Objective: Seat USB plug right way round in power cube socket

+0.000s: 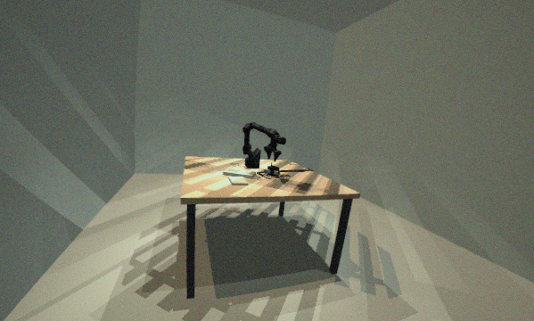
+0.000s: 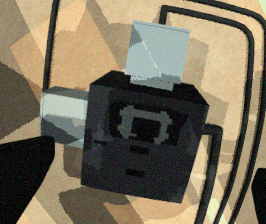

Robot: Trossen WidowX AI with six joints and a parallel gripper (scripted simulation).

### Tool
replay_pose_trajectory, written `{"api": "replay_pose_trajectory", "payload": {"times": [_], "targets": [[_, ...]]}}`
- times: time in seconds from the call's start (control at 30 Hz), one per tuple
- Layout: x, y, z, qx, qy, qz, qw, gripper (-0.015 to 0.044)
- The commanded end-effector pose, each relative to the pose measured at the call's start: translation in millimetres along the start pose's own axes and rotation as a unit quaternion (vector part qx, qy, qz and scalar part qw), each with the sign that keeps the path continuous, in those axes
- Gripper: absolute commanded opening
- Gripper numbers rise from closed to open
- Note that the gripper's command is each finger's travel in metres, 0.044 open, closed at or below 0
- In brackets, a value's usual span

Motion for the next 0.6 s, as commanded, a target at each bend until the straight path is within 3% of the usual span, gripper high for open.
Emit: {"api": "replay_pose_trajectory", "payload": {"times": [0.0,0.57], "targets": [[-2,1,5,-0.003,-0.017,-0.001,1.0,0.044],[-2,-12,5,-0.003,-0.017,-0.001,1.0,0.044]]}}
Point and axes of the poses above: the point midway between the two fingers, 35 mm back from their tips, its own y axis back along the fingers, its own z axis across the jaws, x = y × z, the point moved 3 cm from there along y, back along the fingers, and after that the axes turned 9 degrees about -y, right-handed, at the moved point
